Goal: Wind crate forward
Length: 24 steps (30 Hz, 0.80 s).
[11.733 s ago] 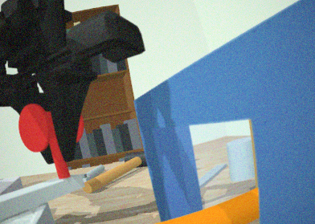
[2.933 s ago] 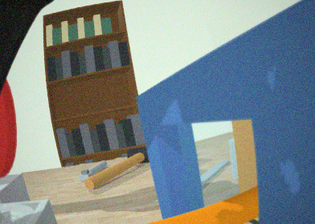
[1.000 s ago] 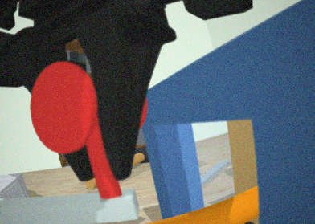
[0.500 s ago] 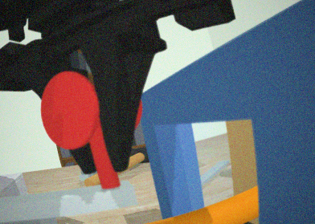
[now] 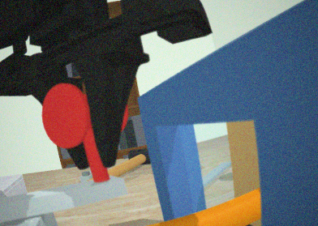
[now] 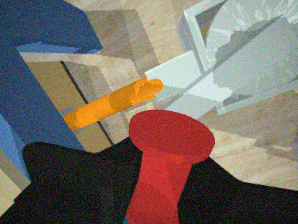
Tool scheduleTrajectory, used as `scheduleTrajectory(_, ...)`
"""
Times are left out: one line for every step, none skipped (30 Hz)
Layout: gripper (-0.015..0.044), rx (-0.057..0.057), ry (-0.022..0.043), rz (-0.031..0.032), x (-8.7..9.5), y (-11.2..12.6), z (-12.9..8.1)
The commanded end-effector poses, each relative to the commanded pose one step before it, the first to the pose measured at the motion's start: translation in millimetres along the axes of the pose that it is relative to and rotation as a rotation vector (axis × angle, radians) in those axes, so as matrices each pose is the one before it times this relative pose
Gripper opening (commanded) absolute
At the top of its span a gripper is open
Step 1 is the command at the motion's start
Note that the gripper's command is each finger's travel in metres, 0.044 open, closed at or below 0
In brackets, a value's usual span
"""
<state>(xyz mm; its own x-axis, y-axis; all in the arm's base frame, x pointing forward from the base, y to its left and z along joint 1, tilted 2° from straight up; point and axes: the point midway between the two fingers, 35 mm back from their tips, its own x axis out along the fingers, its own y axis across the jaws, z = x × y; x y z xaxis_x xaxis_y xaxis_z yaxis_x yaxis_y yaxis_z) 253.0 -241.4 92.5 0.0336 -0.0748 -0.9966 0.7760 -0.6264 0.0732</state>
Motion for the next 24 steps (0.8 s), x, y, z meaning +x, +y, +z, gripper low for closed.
scheduleTrajectory(0.0,-0.0118,0.01481,-0.02236,-1.09,-13.3,-11.25)
scheduleTrajectory(0.0,0.0,0.00005,-0.00008,0.02,-1.05,-0.57)
scheduleTrajectory(0.0,0.0,0.00007,-0.00014,0.03,-1.82,-0.91)
scheduleTrajectory(0.0,0.0,0.00004,-0.00008,0.02,-1.07,-0.53)
scheduleTrajectory(0.0,0.0,0.00007,-0.00014,0.03,-1.85,-0.85)
scheduleTrajectory(0.0,0.0,0.00004,-0.00008,0.02,-1.09,-0.5)
scheduleTrajectory(0.0,0.0,0.00006,-0.00014,0.03,-1.87,-0.79)
scheduleTrajectory(0.0,0.0,0.00004,-0.00008,0.02,-1.1,-0.46)
scheduleTrajectory(0.0,0.0,0.00006,-0.00014,0.02,-1.9,-0.73)
scheduleTrajectory(0.0,0.0,0.00003,-0.00008,0.02,-1.12,-0.43)
scheduleTrajectory(0.0,0.0,0.00005,-0.00014,0.02,-1.92,-0.67)
scheduleTrajectory(0.0,0.0,0.00003,-0.00008,0.02,-1.13,-0.39)
scheduleTrajectory(0.0,0.0,0.00005,-0.00014,0.02,-1.94,-0.61)
scheduleTrajectory(0.0,0.0,0.00003,-0.00008,0.02,-1.14,-0.35)
scheduleTrajectory(0.0,0.0,0.00004,-0.00015,0.02,-1.96,-0.54)
scheduleTrajectory(0.0,0.0,0.00003,-0.00009,0.02,-1.15,-0.32)
scheduleTrajectory(0.0,0.0,0.00004,-0.00015,0.02,-1.98,-0.48)
scheduleTrajectory(0.0,0.0,0.00002,-0.00009,0.02,-1.16,-0.28)
scheduleTrajectory(0.0,0.0,0.00003,-0.00015,0.02,-1.99,-0.41)
scheduleTrajectory(0.0,0.0,0.00002,-0.00009,0.02,-1.17,-0.24)
scheduleTrajectory(0.0,0.0,0.00003,-0.00015,0.02,-2.0,-0.35)
scheduleTrajectory(0.0,0.0,0.00002,-0.00009,0.02,-1.18,-0.2)
scheduleTrajectory(0.0,0.0,0.00002,-0.00015,0.02,-2.01,-0.28)
scheduleTrajectory(0.0,0.0,0.00001,-0.00009,0.02,-1.19,-0.17)
